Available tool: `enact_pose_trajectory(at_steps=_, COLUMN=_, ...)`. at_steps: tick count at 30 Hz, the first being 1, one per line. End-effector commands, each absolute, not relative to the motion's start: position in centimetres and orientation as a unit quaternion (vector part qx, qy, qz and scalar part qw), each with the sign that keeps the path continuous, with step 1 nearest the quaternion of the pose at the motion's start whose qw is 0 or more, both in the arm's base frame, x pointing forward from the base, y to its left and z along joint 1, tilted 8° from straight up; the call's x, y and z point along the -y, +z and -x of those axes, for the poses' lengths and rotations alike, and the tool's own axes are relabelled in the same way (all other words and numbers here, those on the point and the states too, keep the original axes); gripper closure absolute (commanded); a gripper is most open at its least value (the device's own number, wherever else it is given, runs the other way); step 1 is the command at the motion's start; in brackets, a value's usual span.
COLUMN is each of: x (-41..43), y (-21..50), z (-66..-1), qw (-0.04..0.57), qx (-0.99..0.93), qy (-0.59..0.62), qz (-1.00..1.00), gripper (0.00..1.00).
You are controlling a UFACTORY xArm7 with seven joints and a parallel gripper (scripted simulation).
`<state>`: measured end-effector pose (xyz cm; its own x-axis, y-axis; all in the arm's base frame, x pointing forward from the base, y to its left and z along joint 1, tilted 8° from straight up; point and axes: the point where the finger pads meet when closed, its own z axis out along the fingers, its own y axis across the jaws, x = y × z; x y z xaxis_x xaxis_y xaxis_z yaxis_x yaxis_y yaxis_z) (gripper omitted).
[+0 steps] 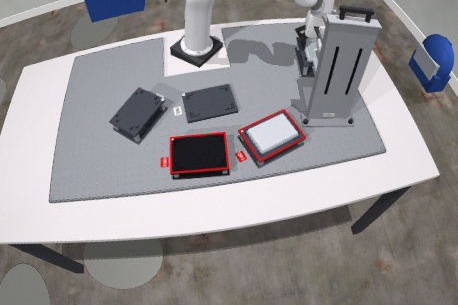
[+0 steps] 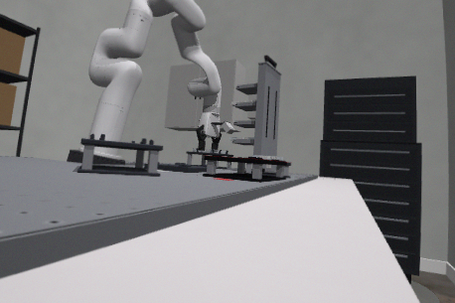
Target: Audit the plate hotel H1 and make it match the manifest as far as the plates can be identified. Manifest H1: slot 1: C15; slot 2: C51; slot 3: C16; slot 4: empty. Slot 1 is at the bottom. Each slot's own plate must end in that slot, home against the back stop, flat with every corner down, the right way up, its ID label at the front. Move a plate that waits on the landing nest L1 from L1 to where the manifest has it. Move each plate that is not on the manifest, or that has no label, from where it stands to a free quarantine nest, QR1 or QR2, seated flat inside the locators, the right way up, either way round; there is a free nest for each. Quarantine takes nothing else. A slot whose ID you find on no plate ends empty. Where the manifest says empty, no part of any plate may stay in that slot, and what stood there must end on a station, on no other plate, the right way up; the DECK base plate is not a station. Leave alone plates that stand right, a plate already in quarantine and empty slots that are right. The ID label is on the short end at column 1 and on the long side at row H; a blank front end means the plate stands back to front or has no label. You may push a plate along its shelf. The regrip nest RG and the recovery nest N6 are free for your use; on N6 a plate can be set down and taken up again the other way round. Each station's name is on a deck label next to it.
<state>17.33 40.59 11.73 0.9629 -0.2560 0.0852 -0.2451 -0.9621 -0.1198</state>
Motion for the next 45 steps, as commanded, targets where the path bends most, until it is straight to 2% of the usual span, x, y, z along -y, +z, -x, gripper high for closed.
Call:
enact_pose_trajectory(at_steps=1, x=-40.72, y=11.88, z=-17.36, qw=0.056, qx=-0.127, qy=-0.05, qz=0.989, gripper=0.0)
enact_pose_trajectory(at_steps=4, x=-40.72, y=11.88, z=-17.35, qw=0.056, qx=-0.127, qy=-0.05, qz=0.989, gripper=0.0)
enact_pose_trajectory(at_steps=5, x=-40.71, y=11.94, z=-17.35, qw=0.056, qx=-0.127, qy=-0.05, qz=0.989, gripper=1.0)
enact_pose_trajectory(at_steps=45, x=-40.71, y=11.94, z=-17.35, qw=0.056, qx=-0.127, qy=-0.05, qz=0.989, gripper=1.0)
